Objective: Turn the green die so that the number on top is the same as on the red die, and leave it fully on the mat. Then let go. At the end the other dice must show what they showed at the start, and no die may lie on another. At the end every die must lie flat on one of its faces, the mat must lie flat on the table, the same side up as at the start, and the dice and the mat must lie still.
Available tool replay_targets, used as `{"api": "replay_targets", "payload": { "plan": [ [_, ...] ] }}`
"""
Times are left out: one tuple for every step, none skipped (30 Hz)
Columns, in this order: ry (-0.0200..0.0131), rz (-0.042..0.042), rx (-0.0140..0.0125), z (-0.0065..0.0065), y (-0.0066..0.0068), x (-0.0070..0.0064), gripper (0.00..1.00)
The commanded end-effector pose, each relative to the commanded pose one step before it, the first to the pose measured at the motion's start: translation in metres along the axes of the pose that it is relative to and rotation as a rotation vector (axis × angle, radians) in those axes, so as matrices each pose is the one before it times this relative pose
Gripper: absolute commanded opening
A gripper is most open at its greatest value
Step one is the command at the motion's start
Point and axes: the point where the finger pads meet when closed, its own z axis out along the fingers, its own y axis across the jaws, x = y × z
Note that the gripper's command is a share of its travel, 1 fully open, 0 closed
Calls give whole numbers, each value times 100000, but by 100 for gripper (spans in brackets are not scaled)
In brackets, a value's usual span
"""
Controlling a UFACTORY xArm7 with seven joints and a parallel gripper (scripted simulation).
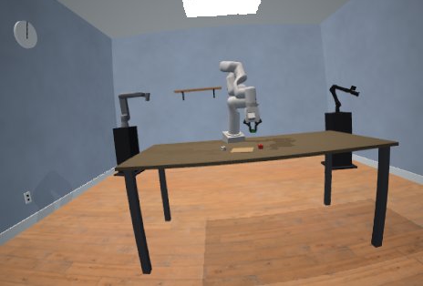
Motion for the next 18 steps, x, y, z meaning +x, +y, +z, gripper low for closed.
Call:
{"api": "replay_targets", "payload": {
  "plan": [
    [246, 15091, -937, -109, 604, 1106, 21],
    [-20, 4833, -45, -12, 189, 346, 21],
    [-12, 3104, -26, -8, 113, 227, 21],
    [-12, 3463, -26, -8, 120, 257, 21],
    [0, 55, 0, 0, 2, 4, 21],
    [-22, 6903, -42, -16, 227, 520, 21],
    [-9, 3227, -15, -7, 92, 250, 21],
    [-5, 1810, -7, -4, 48, 142, 21],
    [-13, 4760, -15, -10, 122, 375, 21],
    [-9, 3481, -7, -7, 79, 278, 21],
    [-9, 3390, -3, -6, 70, 274, 21],
    [-2, 555, 0, -1, 10, 45, 21],
    [-18, 6283, 3, -11, 116, 513, 21],
    [-10, 3320, 6, -6, 47, 275, 21],
    [0, 0, 0, 0, 0, 0, 21],
    [0, 0, 0, 0, 0, 0, 21],
    [-8, 2582, 7, -4, 31, 215, 21],
    [-35, 9698, 42, -15, 106, 814, 21]
  ]
}}
